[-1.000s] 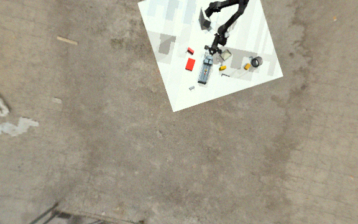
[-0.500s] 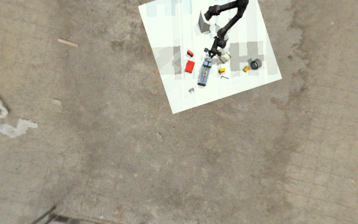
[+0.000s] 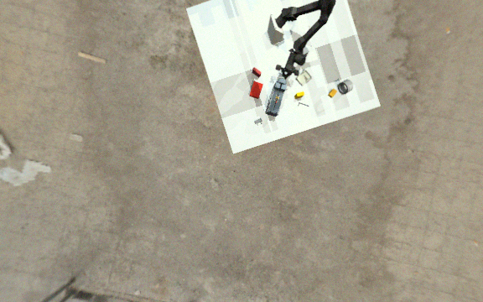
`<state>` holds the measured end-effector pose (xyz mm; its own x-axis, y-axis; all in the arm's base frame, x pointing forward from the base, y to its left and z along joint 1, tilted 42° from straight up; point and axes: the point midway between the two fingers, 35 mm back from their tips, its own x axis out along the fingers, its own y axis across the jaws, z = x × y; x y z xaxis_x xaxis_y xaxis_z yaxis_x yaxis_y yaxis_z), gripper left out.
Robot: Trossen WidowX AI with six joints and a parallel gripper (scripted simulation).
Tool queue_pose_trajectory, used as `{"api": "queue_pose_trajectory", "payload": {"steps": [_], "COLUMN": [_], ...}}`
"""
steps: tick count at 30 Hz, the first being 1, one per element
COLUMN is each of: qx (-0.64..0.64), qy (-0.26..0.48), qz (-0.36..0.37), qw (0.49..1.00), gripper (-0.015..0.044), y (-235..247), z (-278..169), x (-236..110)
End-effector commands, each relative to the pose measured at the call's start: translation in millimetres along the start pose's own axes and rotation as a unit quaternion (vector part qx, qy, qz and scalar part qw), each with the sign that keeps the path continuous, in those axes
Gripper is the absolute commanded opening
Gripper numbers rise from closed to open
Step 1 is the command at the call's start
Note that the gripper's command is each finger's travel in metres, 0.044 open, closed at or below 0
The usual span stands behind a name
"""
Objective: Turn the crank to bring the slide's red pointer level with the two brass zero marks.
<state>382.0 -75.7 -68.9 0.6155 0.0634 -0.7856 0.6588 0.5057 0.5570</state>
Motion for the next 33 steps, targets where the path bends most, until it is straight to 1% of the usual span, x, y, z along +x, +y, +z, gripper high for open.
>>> {"api": "queue_pose_trajectory", "payload": {"steps": [1, 33], "qx": [-0.001, -0.001], "qy": [-0.003, -0.003], "qz": [0.010, 0.010], "qw": [1.000, 1.000], "gripper": [0.0000, 0.0000], "y": [8.0, 14.6], "z": [3.3, 11.8], "x": [-3.7, -13.3]}}
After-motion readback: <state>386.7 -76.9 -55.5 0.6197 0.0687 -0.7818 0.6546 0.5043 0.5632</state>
